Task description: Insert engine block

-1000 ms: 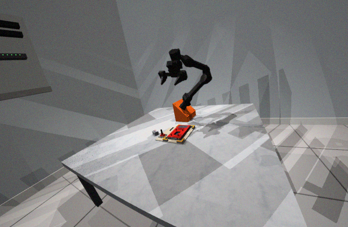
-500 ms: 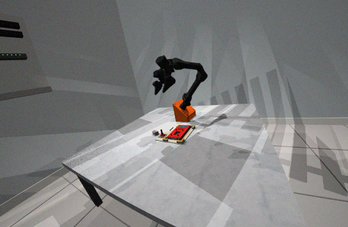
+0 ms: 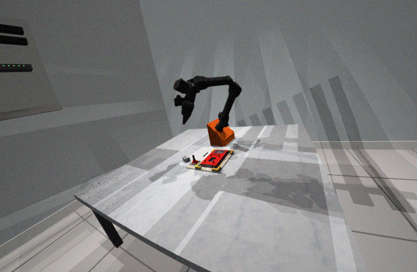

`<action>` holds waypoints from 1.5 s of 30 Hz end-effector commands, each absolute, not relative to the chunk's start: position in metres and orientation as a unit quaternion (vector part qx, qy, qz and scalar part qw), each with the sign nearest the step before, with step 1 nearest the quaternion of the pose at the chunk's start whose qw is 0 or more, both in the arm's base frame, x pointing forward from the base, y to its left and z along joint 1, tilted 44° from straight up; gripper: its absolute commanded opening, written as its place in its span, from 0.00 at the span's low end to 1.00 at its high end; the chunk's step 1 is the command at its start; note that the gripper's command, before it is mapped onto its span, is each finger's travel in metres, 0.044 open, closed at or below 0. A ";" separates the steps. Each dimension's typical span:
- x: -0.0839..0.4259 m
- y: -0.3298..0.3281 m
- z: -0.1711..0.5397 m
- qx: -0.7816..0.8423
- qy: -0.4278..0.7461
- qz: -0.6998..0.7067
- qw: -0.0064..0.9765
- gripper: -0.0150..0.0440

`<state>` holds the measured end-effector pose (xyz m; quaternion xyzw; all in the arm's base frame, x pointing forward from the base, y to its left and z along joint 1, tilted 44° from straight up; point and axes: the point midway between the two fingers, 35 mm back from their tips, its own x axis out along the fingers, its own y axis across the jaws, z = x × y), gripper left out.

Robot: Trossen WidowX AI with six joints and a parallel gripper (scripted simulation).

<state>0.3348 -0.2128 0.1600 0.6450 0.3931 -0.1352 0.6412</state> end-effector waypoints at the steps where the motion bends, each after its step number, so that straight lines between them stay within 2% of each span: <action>1: 0.336 -0.213 0.137 0.679 0.412 -0.163 0.586 1.00; 18: 0.332 -0.204 0.055 0.767 0.462 -0.280 0.347 1.00; 34: 0.310 -0.186 -0.019 0.774 0.478 -0.399 0.114 1.00; 41: 0.309 -0.184 -0.025 0.772 0.478 -0.404 0.105 1.00; 45: 0.322 -0.147 -0.065 0.773 0.478 -0.404 0.105 1.00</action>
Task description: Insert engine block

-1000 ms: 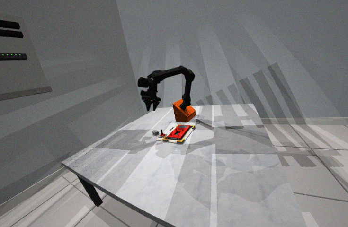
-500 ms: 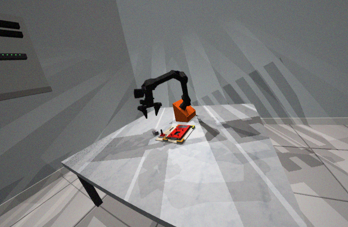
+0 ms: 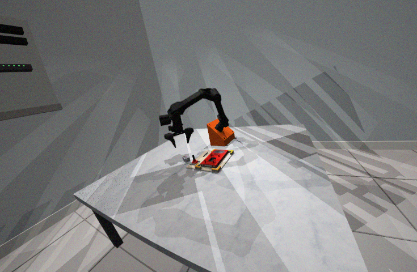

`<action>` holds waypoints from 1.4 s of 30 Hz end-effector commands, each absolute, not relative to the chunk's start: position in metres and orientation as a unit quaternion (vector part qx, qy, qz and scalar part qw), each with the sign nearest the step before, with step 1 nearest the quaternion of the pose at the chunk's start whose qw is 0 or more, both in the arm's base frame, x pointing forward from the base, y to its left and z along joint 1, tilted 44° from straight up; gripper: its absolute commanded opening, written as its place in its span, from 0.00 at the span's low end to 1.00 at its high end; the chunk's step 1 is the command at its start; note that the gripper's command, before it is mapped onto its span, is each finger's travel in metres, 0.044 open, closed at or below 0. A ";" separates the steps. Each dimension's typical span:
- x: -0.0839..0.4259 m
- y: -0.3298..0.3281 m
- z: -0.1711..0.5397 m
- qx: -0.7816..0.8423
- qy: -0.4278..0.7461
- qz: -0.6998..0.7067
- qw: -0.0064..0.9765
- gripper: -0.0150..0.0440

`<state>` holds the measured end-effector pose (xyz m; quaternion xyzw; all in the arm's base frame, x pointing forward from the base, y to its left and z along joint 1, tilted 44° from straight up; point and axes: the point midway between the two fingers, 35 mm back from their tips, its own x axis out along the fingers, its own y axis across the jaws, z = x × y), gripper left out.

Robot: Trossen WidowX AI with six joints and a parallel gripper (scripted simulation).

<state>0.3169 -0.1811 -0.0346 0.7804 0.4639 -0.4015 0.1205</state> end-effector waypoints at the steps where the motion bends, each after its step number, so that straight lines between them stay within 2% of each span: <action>1: 0.323 -0.141 -0.071 0.773 0.479 -0.403 0.104 1.00; 37: 0.333 -0.113 -0.105 0.773 0.479 -0.402 0.104 1.00; 42: 0.333 -0.113 -0.105 0.773 0.479 -0.402 0.104 0.78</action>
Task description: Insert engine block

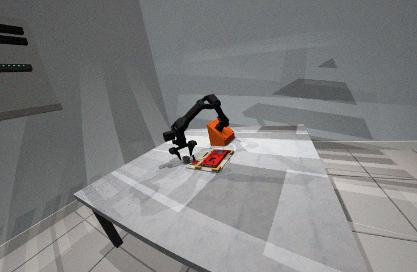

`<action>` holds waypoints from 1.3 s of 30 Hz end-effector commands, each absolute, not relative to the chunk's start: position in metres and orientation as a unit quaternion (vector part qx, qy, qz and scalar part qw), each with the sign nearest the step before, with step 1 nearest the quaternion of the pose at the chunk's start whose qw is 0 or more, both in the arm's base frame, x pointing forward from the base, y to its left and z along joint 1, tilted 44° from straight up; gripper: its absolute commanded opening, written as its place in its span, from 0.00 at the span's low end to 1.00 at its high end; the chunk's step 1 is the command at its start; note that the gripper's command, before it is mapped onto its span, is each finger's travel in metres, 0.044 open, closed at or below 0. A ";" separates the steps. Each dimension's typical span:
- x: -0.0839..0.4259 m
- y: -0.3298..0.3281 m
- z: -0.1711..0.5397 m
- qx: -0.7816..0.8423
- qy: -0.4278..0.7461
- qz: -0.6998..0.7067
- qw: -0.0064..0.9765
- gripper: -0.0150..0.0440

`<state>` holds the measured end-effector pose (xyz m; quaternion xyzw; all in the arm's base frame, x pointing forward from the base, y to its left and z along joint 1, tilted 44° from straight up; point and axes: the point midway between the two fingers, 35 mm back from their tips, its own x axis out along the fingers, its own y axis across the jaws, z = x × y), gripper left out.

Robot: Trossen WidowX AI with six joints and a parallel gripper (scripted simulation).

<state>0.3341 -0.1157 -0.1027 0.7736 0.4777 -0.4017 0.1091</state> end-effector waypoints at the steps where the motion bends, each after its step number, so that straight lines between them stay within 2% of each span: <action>1: 0.333 -0.113 -0.105 0.773 0.479 -0.402 0.104 0.73; 6: 0.333 -0.113 -0.105 0.773 0.479 -0.402 0.104 0.51; 13: 0.333 -0.113 -0.105 0.773 0.479 -0.402 0.104 0.43; 17: 0.333 -0.117 -0.102 0.773 0.479 -0.403 0.104 0.25; 39: 0.324 -0.166 -0.056 0.773 0.477 -0.405 0.106 0.25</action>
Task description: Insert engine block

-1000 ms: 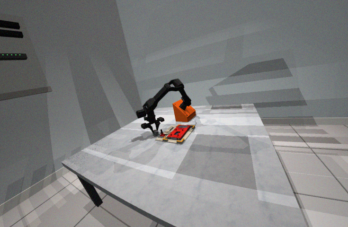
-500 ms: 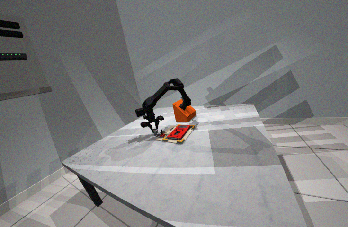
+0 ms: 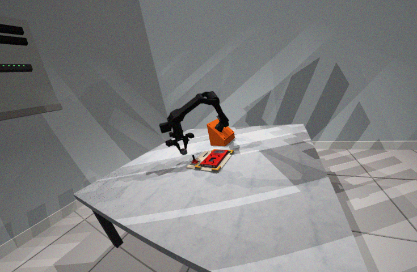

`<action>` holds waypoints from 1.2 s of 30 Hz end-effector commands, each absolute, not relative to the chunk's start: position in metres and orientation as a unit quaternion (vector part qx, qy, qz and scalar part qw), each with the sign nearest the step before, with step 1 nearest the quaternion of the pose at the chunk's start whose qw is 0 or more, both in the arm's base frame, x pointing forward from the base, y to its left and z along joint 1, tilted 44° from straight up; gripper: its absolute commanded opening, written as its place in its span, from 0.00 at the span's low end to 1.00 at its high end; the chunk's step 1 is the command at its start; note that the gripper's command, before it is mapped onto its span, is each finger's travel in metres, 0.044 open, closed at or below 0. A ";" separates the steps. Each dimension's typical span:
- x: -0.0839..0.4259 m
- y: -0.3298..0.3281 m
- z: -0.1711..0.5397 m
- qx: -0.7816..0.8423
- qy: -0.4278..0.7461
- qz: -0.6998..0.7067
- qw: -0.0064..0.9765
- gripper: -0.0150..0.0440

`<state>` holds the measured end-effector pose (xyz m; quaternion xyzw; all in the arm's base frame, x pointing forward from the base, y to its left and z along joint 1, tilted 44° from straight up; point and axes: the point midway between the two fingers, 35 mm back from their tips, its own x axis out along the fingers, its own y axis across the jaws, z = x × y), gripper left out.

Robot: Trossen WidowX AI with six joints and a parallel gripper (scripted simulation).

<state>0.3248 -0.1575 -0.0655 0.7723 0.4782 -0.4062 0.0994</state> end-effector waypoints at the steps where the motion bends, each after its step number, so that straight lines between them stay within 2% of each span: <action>1: 0.323 -0.168 -0.053 0.773 0.477 -0.405 0.106 0.25; 20: 0.309 -0.198 -0.016 0.772 0.479 -0.404 0.107 0.25; 36: 0.330 -0.156 0.006 0.725 0.555 -0.292 0.284 0.25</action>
